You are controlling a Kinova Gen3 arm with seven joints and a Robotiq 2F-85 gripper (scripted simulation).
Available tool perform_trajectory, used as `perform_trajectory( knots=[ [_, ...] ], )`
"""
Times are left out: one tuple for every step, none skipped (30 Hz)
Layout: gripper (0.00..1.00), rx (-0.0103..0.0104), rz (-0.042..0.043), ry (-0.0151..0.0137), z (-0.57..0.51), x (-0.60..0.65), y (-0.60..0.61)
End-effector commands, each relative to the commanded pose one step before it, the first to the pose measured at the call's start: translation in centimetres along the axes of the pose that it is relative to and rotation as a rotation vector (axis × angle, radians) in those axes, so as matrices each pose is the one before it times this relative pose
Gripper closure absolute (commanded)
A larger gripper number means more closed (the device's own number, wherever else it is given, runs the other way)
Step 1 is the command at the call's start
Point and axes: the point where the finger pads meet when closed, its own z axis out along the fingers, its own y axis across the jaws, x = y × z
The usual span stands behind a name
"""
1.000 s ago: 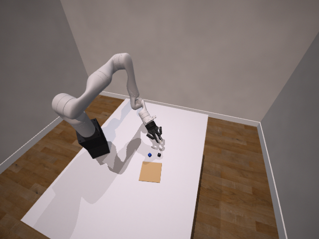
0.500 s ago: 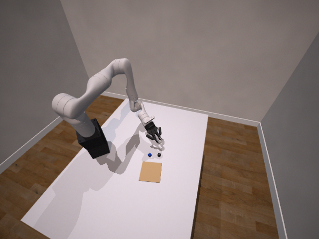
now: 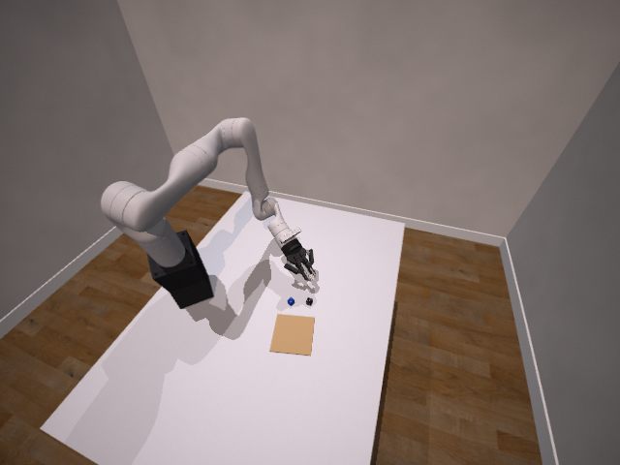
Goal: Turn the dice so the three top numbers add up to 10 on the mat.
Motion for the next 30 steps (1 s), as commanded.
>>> perform_trajectory(
  knots=[
    [0.85, -0.00627, -0.00743, 0.00349, 0.617, -1.093, 0.274],
    [0.85, 0.0, 0.0, 0.0, 0.177, -0.333, -0.001],
    [0.85, 0.0, 0.0, 0.0, 0.181, -0.341, -0.002],
    [0.85, 0.0, 0.0, 0.0, 0.183, -0.346, -0.002],
    [0.85, 0.0, 0.0, 0.0, 0.183, -0.346, -0.001],
    [0.85, 0.0, 0.0, 0.0, 0.181, -0.342, -0.001],
    [0.85, 0.0, 0.0, 0.0, 0.177, -0.334, -0.001],
    [0.85, 0.0, 0.0, 0.0, 0.17, -0.321, -0.001],
    [0.85, 0.0, 0.0, 0.0, 0.162, -0.305, -0.002],
    [0.85, 0.0, 0.0, 0.0, 0.152, -0.287, -0.001],
    [0.85, 0.0, 0.0, 0.0, 0.0, 0.0, 0.0],
    [0.85, 0.0, 0.0, 0.0, 0.0, 0.0, 0.0],
    [0.85, 0.0, 0.0, -0.00001, 0.141, -0.266, 0.0],
    [0.85, 0.0, 0.0, 0.00001, 0.128, -0.242, -0.002],
    [0.85, 0.0, 0.0, -0.00001, 0.115, -0.218, 0.0],
    [0.85, 0.0, 0.0, 0.00001, 0.101, -0.19, -0.001],
    [0.85, 0.0, 0.0, -0.00001, 0.087, -0.164, 0.0],
    [0.85, 0.0, 0.0, 0.0, 0.072, -0.135, -0.001],
    [0.85, 0.0, 0.0, 0.0, 0.058, -0.108, -0.001],
    [0.85, 0.0, 0.0, 0.0, 0.044, -0.083, 0.0],
    [0.85, 0.0, 0.0, 0.0, 0.031, -0.059, 0.0],
    [0.85, 0.0, 0.0, 0.0, 0.02, -0.038, 0.0],
    [0.85, 0.0, 0.0, 0.0, 0.011, -0.021, 0.0],
    [0.85, 0.0, 0.0, 0.0, 0.004, -0.008, 0.0],
    [0.85, 0.0, 0.0, 0.0, 0.001, -0.001, 0.0],
    [0.85, 0.0, 0.0, 0.0, 0.0, 0.0, 0.0],
    [0.85, 0.0, 0.0, 0.0, 0.0, 0.0, 0.0],
    [0.85, 0.0, 0.0, 0.0, 0.0, 0.0, 0.0],
    [0.85, 0.0, 0.0, 0.0, 0.0, 0.0, 0.0],
    [0.85, 0.0, 0.0, 0.0, 0.0, 0.0, 0.0]
  ],
)
